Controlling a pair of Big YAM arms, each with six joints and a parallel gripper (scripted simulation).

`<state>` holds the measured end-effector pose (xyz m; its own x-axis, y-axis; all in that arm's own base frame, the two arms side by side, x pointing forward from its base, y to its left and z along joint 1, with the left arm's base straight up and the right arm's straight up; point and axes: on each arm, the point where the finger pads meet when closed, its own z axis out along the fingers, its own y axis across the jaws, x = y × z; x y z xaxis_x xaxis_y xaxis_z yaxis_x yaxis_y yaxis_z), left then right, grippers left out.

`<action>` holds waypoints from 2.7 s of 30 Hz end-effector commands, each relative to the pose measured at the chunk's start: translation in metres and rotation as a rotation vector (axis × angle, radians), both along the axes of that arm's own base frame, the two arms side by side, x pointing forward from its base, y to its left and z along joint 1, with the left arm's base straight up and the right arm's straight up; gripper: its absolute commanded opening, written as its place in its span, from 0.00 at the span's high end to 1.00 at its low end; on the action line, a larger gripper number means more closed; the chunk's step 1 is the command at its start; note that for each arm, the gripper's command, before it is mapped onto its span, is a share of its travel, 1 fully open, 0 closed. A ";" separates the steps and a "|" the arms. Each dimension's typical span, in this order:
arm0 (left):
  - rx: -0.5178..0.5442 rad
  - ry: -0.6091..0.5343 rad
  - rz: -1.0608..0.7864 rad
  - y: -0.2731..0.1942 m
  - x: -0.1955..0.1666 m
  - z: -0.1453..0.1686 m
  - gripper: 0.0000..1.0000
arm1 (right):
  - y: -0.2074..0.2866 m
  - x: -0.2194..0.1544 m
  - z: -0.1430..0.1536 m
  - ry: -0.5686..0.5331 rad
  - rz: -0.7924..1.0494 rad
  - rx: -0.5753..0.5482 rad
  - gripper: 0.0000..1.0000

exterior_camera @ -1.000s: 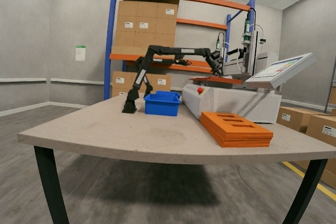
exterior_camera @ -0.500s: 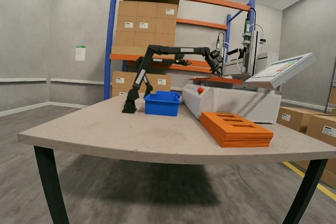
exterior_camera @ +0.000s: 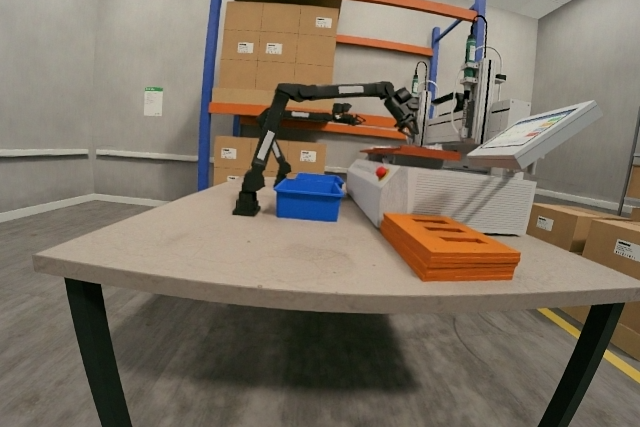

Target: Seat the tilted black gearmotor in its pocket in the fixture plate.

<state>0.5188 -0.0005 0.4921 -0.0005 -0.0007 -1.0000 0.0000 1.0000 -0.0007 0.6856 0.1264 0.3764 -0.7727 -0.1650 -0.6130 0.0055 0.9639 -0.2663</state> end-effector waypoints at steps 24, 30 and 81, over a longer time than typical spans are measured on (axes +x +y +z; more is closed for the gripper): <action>0.012 -0.043 -0.004 -0.003 0.005 0.020 0.00 | -0.046 -0.015 0.059 -0.236 -0.004 0.096 0.46; 0.012 -0.048 -0.004 -0.003 0.005 0.022 0.00 | -0.064 -0.032 0.079 -0.360 0.008 0.144 0.46; 0.012 -0.063 -0.002 -0.002 0.006 0.045 0.00 | -0.119 -0.164 0.142 -0.913 0.146 0.241 0.46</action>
<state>0.5191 -0.0005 0.4924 0.0008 0.0000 -1.0000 0.0000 1.0000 0.0000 0.5179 -0.0014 0.4924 0.0012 0.0007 -1.0000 0.0017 1.0000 0.0007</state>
